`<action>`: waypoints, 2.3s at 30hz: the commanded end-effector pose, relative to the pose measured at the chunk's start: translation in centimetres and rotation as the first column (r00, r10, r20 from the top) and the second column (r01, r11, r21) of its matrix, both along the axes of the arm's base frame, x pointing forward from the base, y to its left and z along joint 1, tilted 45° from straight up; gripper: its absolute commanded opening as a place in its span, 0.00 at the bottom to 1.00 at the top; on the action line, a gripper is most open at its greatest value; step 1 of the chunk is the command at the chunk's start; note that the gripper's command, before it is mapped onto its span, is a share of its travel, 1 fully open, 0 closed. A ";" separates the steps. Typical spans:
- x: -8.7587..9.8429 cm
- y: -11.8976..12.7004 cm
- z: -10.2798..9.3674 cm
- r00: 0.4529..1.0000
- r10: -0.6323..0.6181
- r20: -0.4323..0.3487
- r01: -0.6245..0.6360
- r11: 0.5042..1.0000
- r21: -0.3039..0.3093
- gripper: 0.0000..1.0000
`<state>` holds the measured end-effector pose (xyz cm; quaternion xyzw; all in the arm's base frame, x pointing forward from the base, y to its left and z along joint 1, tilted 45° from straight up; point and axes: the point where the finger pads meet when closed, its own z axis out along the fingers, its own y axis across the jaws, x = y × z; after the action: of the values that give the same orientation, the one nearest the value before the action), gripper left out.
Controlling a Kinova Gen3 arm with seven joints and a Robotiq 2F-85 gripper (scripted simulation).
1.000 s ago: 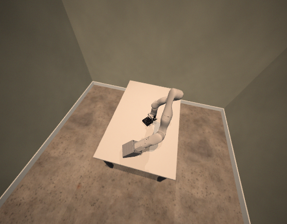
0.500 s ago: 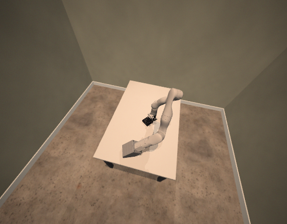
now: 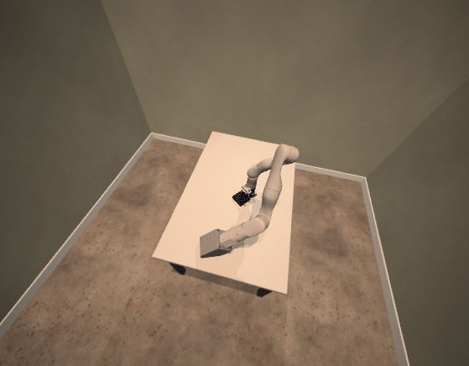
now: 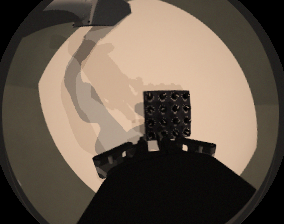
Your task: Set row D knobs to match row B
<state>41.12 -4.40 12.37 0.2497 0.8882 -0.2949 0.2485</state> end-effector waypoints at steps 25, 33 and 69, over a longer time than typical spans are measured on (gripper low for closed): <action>0.2 -0.2 -0.3 1.000 0.001 0.001 -0.001 1.000 0.001 0.19; 0.3 -0.6 -0.7 1.000 0.001 0.001 -0.001 1.000 0.001 0.19; 0.4 -0.9 -1.0 1.000 0.001 0.001 -0.001 1.000 0.001 0.19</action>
<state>41.53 -5.31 11.39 0.2497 0.8882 -0.2949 0.2485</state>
